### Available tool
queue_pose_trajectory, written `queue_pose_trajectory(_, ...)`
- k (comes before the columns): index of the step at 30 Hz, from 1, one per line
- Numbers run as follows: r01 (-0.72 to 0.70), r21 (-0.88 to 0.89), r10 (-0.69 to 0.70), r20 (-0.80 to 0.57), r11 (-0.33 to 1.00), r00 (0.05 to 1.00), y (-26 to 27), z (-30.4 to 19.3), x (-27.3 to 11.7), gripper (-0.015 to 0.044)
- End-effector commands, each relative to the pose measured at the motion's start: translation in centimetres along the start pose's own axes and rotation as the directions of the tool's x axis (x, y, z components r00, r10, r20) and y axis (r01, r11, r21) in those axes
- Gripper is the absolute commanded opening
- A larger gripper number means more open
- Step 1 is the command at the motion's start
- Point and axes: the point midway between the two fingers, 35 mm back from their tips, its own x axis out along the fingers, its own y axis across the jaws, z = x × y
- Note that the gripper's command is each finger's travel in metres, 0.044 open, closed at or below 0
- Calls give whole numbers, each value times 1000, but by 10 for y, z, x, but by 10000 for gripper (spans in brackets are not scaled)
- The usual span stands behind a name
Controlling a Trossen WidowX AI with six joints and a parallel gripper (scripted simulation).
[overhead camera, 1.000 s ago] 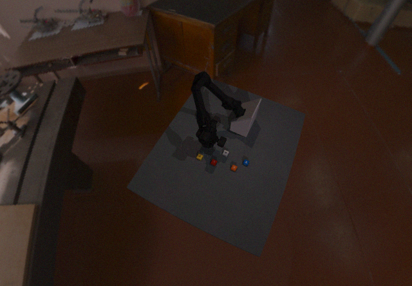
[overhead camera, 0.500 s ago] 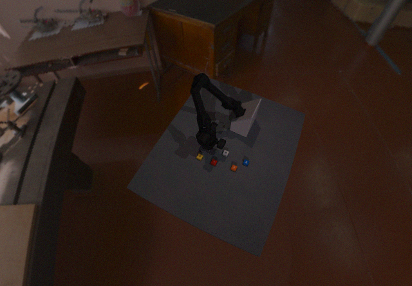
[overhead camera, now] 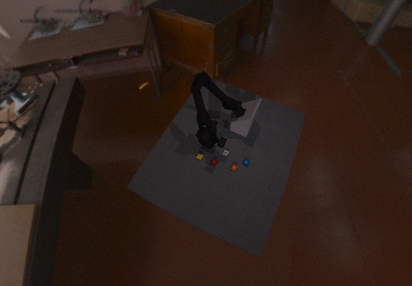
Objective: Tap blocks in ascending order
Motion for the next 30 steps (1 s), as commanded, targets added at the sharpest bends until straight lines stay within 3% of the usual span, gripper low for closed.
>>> queue_pose_trajectory(1,0,5,0,-1,1000,1000,0,2,-14,20)
queue_pose_trajectory(6,-1,5,1,-1,1000,1000,0,1,-82,20)
queue_pose_trajectory(12,-1,5,1,-1,1000,1000,2,1,-85,20)
queue_pose_trajectory(19,-8,4,8,-1,1000,1000,100,-3,-85,20)
queue_pose_trajectory(23,-6,5,6,-1,1000,1000,110,-6,-85,20)
queue_pose_trajectory(30,-3,5,3,-1,1000,1000,110,-6,-6,20)
